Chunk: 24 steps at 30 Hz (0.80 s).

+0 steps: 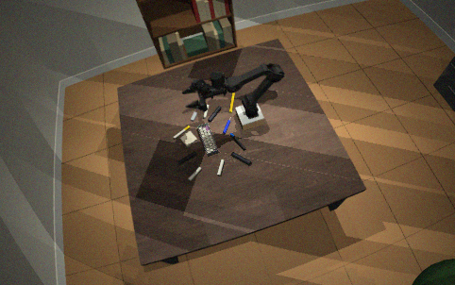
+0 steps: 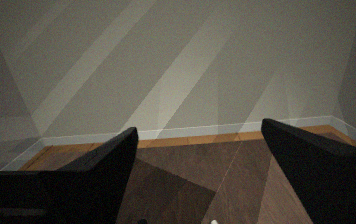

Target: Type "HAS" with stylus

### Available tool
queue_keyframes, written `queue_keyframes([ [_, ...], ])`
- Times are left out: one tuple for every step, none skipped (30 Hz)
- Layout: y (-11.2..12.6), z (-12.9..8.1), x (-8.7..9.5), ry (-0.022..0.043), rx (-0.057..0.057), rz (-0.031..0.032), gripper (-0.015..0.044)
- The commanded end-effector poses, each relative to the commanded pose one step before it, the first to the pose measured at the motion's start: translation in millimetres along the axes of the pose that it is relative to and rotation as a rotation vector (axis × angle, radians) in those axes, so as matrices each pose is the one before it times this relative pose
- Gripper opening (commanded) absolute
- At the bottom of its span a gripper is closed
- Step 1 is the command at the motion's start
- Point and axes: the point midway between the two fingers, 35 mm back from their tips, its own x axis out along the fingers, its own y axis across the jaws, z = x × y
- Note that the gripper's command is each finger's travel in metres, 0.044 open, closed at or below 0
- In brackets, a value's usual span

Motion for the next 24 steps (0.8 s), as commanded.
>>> queue_keyframes([
  [0.94, -2.18, 1.47, 0.01088, 0.0031, 0.00286, 0.0414],
  [2.86, -6.56, 4.35, 0.03269, 0.0092, 0.00839, 0.0387],
  [4.78, -10.95, 7.17, 0.05467, 0.0145, 0.01332, 0.0361],
  [5.86, -13.47, 8.82, 0.06764, 0.0166, 0.01523, 0.0335],
  [5.79, -13.40, 8.92, 0.06800, 0.0152, 0.01384, 0.0309],
  [5.70, -13.31, 9.01, 0.06825, 0.0138, 0.01234, 0.0283],
  [5.38, -13.17, 9.05, 0.06865, 0.0118, 0.01023, 0.0256],
  [4.81, -12.95, 9.01, 0.06916, 0.0093, 0.00753, 0.0230],
  [3.77, -13.05, 9.12, 0.07279, 0.0059, 0.00364, 0.0204],
  [3.77, -13.11, 9.35, 0.07435, 0.0049, 0.00229, 0.0178],
  [3.68, -12.88, 9.39, 0.07432, 0.0039, 0.00078, 0.0151],
  [3.58, -12.63, 9.42, 0.07425, 0.0029, -0.00081, 0.0125],
  [3.48, -12.37, 9.44, 0.07415, 0.0020, -0.00245, 0.0099],
  [3.37, -12.10, 9.45, 0.07400, 0.0011, -0.00415, 0.0072],
  [3.26, -11.82, 9.44, 0.07380, 0.0003, -0.00591, 0.0046],
  [3.15, -11.53, 9.43, 0.07357, -0.0005, -0.00771, 0.0020],
  [3.03, -11.19, 9.37, 0.07302, -0.0011, -0.00952, 0.0000],
  [2.92, -10.93, 9.36, 0.07299, -0.0018, -0.01143, 0.0000],
  [2.81, -10.61, 9.31, 0.07262, -0.0023, -0.01335, 0.0000],
  [2.69, -10.29, 9.24, 0.07220, -0.0028, -0.01528, 0.0000],
  [2.58, -9.95, 9.16, 0.07173, -0.0032, -0.01724, 0.0000],
  [2.46, -9.58, 9.03, 0.07101, -0.0035, -0.01914, 0.0000],
  [1.91, -7.36, 7.19, 0.05638, -0.0030, -0.01671, 0.0000],
  [1.13, -4.26, 4.32, 0.03365, -0.0018, -0.01063, 0.0000],
])
